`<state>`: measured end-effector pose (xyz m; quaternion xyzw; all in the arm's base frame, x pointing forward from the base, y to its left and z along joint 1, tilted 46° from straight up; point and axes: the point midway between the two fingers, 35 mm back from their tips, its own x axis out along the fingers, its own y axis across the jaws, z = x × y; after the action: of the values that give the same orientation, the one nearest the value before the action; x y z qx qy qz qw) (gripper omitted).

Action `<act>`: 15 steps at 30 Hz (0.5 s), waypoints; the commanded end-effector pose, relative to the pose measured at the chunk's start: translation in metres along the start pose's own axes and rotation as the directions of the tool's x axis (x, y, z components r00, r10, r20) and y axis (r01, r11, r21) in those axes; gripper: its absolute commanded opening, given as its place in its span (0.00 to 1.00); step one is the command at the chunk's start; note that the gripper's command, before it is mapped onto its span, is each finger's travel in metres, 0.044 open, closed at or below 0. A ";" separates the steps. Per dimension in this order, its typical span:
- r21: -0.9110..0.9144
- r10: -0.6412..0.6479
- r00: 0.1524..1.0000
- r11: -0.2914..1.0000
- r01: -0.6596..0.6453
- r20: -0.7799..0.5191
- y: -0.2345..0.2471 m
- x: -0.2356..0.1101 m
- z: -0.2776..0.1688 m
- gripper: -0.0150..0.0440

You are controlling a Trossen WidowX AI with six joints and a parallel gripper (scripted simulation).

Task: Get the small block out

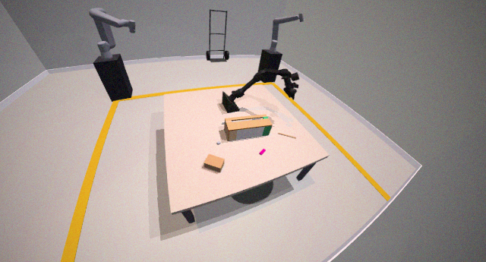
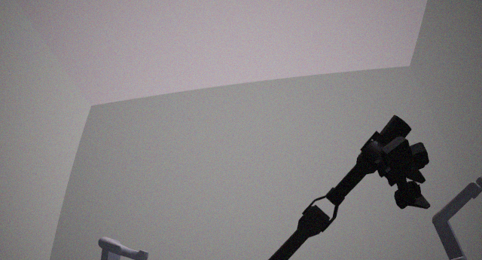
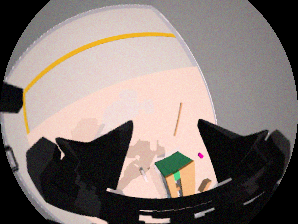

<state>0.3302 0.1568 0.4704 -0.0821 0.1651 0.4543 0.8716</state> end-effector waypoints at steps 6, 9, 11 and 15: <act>0.208 -0.012 0.997 0.978 0.029 -0.081 -0.035 0.014 -0.037 0.93; 0.403 -0.014 0.988 0.912 0.075 -0.151 -0.066 0.022 -0.075 0.93; 0.502 -0.007 0.982 0.859 0.103 -0.190 -0.081 0.025 -0.098 0.93; 0.715 0.035 0.960 0.675 0.182 -0.277 -0.108 0.027 -0.155 0.93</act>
<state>0.3896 0.0978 0.3632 0.1157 0.3683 0.3531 0.8522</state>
